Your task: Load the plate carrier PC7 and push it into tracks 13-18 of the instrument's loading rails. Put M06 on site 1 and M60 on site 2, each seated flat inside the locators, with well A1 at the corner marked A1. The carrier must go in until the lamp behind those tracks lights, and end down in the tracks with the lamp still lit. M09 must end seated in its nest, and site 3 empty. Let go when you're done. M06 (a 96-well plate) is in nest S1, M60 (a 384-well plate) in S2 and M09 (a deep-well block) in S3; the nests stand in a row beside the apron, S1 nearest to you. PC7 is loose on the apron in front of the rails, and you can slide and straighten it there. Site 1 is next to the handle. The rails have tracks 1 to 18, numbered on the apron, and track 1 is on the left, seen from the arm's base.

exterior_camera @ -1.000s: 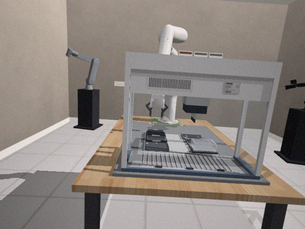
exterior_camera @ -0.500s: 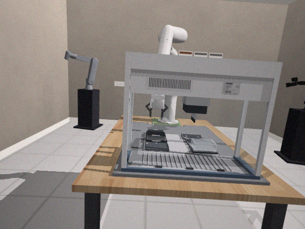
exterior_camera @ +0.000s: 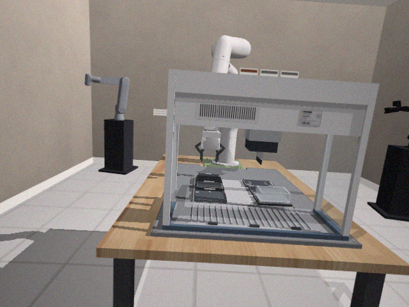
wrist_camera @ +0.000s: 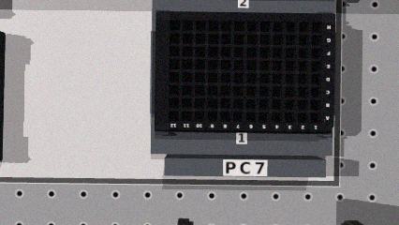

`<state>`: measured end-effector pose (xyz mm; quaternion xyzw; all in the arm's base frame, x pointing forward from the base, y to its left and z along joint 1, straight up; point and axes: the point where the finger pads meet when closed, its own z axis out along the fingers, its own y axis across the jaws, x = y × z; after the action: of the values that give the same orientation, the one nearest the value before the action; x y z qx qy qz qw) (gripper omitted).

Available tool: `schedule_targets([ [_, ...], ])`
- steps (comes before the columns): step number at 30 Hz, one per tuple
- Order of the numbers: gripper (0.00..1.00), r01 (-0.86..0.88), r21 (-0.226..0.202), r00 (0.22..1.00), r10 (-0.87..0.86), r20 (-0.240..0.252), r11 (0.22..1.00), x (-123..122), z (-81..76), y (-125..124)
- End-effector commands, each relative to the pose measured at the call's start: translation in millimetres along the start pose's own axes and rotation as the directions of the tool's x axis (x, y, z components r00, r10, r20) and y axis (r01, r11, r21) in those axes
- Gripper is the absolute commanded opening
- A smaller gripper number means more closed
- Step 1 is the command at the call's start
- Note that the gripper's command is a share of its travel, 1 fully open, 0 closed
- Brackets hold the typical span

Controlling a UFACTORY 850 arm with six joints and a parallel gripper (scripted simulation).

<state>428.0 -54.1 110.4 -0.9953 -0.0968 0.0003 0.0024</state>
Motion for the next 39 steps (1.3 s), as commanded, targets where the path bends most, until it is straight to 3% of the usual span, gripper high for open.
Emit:
schedule_targets([
  [1, 0.82, 0.000, -0.001, 1.000, 0.000, -0.002, 1.000, 1, 5.1, 0],
  [39, 0.82, 0.000, -0.001, 1.000, 0.000, -0.002, 1.000, 1, 60.5, 0],
])
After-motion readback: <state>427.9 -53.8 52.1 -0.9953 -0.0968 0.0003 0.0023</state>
